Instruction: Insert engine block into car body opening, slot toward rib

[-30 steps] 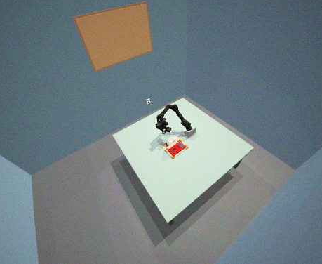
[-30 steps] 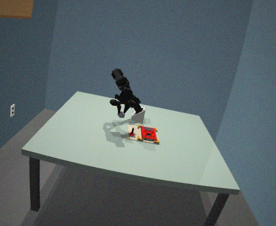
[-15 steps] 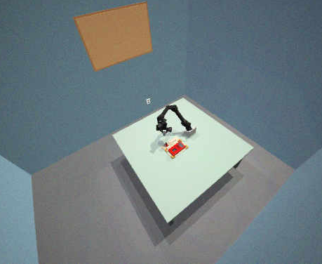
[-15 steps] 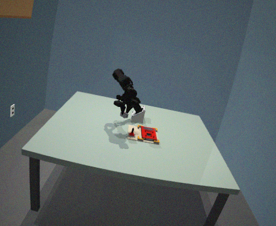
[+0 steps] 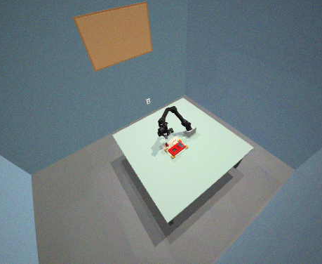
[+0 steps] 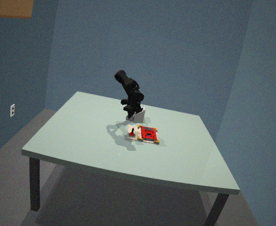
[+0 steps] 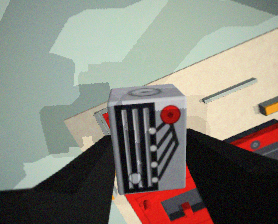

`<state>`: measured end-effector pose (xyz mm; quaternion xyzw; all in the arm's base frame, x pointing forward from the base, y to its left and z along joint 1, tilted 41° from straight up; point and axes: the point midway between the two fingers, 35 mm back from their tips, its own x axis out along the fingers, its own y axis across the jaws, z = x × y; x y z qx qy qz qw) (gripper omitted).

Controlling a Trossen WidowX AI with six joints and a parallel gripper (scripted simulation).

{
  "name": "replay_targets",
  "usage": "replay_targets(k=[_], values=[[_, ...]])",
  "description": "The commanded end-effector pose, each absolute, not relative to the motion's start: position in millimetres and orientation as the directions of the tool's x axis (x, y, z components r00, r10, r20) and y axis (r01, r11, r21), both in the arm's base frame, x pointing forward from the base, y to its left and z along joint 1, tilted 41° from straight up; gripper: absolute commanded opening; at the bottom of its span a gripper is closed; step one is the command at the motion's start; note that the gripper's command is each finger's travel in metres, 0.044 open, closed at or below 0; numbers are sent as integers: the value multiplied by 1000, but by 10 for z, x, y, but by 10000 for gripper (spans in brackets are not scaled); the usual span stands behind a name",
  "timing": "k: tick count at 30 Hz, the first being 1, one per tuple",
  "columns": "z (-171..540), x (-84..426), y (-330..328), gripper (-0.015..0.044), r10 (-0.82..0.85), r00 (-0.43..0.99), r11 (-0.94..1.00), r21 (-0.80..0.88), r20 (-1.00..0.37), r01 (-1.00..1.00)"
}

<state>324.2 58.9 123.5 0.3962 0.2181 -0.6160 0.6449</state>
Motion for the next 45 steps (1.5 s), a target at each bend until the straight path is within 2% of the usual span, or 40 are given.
replay_targets(k=[1, 10, 20, 33, 45], values=[[1105, 3262, 674, 0, -619, 142, 40, 149, -772, 988], [867, 3291, 834, 0, -619, 142, 280, -48, -773, 959], [598, 3298, 1003, 0, -619, 142, 513, -261, -772, 818], [251, 3266, 1199, 0, -623, 143, 716, -486, -769, 502], [-67, 3207, 1351, 0, -625, 143, 780, -612, -767, 128]])
